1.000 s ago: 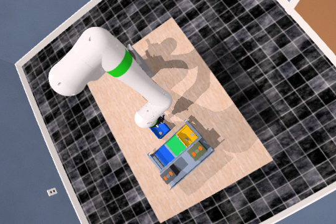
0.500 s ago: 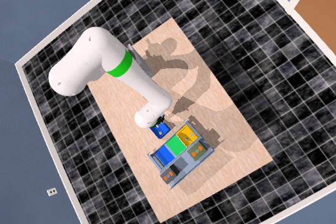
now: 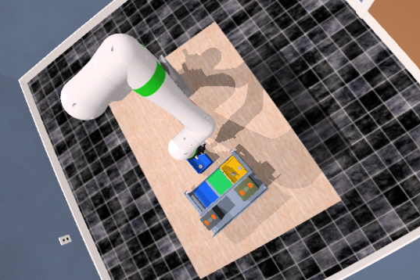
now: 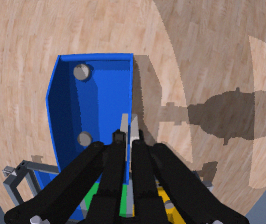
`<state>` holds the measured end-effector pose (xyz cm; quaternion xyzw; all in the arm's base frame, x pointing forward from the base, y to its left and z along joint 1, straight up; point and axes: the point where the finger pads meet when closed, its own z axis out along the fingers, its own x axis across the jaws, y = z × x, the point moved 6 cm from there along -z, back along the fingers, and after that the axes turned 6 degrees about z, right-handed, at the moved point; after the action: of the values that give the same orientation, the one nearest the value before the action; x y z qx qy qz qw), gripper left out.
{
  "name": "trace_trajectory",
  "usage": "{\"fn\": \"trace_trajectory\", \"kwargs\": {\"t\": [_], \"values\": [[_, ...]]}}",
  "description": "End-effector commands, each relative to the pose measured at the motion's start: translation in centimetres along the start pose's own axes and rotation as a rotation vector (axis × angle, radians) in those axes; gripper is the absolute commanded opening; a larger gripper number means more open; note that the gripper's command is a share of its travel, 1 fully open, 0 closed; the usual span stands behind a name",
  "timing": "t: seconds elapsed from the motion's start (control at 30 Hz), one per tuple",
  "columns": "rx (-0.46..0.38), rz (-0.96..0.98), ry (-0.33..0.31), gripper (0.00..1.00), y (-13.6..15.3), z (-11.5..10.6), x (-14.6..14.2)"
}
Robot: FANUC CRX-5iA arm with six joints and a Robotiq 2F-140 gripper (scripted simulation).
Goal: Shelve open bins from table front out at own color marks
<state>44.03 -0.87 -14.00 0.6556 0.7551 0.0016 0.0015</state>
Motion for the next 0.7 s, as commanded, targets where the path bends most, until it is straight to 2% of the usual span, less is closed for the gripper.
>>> {"fn": "trace_trajectory", "kwargs": {"t": [0.0, 0.67], "values": [[0.000, 0.000, 0.000, 0.00, 0.0, 0.0, 0.0], [0.000, 0.000, 0.000, 0.00, 0.0, -1.2, 0.0]]}}
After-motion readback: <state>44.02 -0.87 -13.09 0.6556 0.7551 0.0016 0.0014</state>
